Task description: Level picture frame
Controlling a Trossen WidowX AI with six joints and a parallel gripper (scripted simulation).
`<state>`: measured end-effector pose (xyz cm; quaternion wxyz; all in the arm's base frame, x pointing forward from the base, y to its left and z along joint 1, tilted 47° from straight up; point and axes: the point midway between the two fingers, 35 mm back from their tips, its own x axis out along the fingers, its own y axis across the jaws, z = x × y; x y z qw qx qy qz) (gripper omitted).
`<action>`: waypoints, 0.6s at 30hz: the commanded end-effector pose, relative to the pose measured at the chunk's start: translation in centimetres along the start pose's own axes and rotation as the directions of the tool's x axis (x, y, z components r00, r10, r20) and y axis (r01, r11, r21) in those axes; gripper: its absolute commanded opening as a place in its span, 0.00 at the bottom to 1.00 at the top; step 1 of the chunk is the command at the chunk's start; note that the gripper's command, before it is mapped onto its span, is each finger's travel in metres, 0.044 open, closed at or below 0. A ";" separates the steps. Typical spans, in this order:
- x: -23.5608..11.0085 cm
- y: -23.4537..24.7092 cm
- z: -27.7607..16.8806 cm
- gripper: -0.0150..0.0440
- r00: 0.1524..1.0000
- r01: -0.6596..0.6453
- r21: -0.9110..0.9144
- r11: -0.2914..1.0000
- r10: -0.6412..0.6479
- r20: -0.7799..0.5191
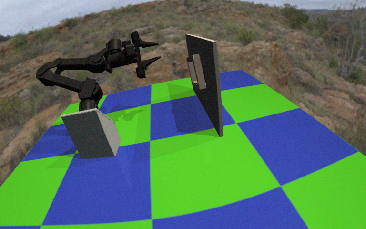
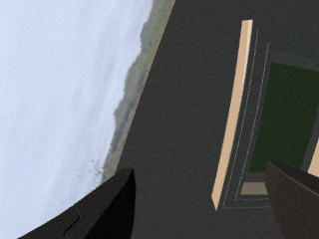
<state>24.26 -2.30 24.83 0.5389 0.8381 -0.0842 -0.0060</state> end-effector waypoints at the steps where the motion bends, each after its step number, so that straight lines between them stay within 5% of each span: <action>1: 0.0 0.0 0.0 0.69 1.000 0.002 -0.004 1.000 -0.002 -0.002; 18: 0.2 -0.4 -0.2 0.69 1.000 0.000 0.012 1.000 0.000 0.000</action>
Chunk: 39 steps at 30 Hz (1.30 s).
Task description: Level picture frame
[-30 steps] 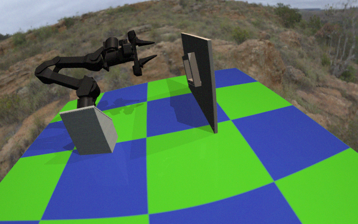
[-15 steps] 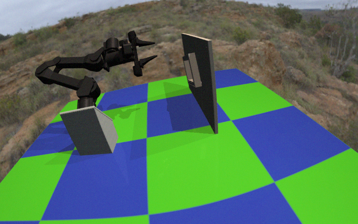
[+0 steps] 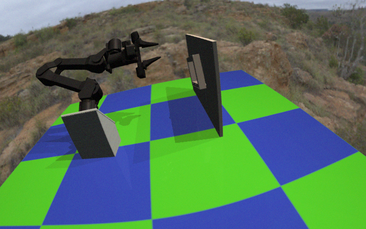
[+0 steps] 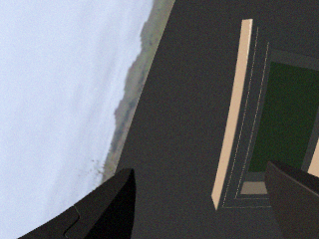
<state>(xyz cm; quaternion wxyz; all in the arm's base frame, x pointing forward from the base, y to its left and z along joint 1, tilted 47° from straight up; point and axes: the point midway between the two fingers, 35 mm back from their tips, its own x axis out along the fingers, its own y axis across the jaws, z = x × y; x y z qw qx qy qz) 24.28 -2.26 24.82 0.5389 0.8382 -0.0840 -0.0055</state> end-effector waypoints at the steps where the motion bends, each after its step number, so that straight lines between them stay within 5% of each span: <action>1: 0.3 -0.9 -0.4 0.69 1.000 -0.001 0.026 1.000 0.001 0.000; 8: 0.3 -5.2 -2.2 0.69 1.000 0.001 0.142 0.990 -0.001 -0.001; 29: 0.5 -5.2 -2.2 0.69 1.000 0.002 0.145 0.989 -0.001 -0.001; 39: 5.8 -4.9 -2.7 0.69 1.000 -0.001 0.144 0.990 0.001 -0.002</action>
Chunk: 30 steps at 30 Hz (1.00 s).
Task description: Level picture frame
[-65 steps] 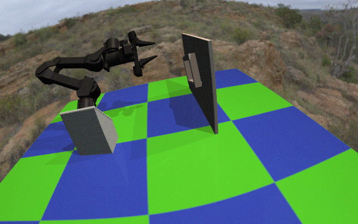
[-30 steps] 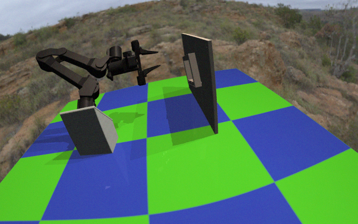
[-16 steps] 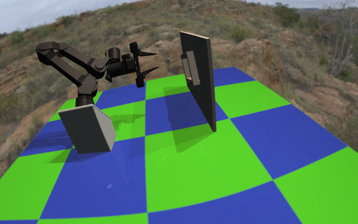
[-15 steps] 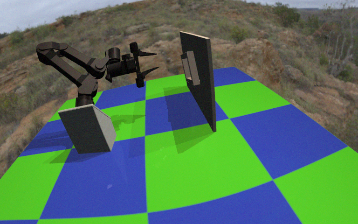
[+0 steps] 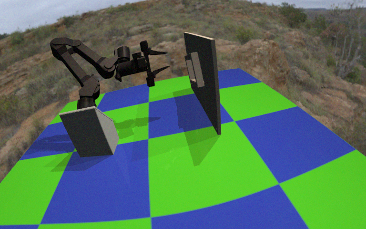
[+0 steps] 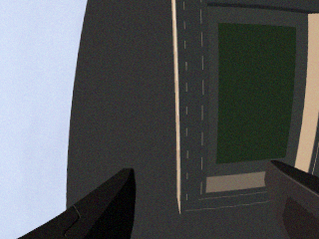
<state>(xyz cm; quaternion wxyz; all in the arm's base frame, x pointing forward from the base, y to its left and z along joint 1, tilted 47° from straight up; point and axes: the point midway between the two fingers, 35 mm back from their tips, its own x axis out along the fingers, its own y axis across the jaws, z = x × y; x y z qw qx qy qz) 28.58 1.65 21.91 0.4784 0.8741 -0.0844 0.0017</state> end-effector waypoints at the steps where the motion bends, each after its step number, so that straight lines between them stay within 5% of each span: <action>1: 3.1 -0.1 0.2 0.69 1.000 0.001 0.003 1.000 -0.001 0.000; 30: 5.8 -0.4 0.5 0.69 1.000 0.000 0.003 1.000 0.000 0.000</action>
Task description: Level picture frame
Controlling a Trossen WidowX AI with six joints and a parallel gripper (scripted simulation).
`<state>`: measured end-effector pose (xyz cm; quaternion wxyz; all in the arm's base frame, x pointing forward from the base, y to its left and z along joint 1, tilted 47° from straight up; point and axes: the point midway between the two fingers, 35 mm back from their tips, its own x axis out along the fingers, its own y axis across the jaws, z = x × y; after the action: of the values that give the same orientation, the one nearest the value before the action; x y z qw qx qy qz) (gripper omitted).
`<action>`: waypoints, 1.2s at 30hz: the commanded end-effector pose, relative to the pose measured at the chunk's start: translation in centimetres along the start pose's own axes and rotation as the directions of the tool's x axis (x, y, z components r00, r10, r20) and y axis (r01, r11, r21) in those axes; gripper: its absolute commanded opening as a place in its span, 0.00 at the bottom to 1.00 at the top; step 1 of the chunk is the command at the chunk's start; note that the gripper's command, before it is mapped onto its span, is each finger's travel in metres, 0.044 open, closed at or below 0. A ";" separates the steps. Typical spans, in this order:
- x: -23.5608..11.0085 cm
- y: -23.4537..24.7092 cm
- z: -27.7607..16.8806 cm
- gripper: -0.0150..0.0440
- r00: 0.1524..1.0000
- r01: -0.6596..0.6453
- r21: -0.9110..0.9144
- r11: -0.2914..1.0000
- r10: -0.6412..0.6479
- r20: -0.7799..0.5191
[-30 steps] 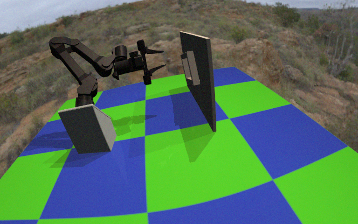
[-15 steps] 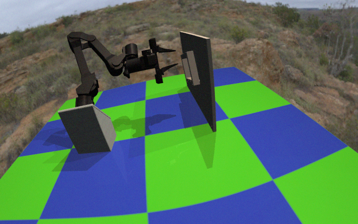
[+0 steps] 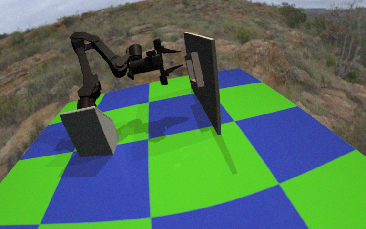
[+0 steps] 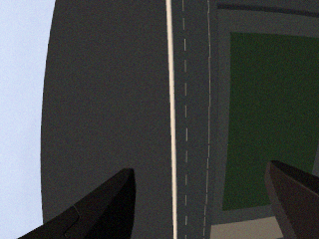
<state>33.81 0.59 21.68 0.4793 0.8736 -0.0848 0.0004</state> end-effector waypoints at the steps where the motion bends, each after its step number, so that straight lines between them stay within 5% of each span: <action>1: 0.7 0.1 -0.1 0.69 1.000 0.000 0.005 1.000 0.000 -0.003; 36: 3.7 0.0 -0.1 0.69 1.000 -0.001 0.005 1.000 0.001 -0.004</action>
<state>37.39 0.05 21.99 0.4794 0.8734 -0.0852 0.0007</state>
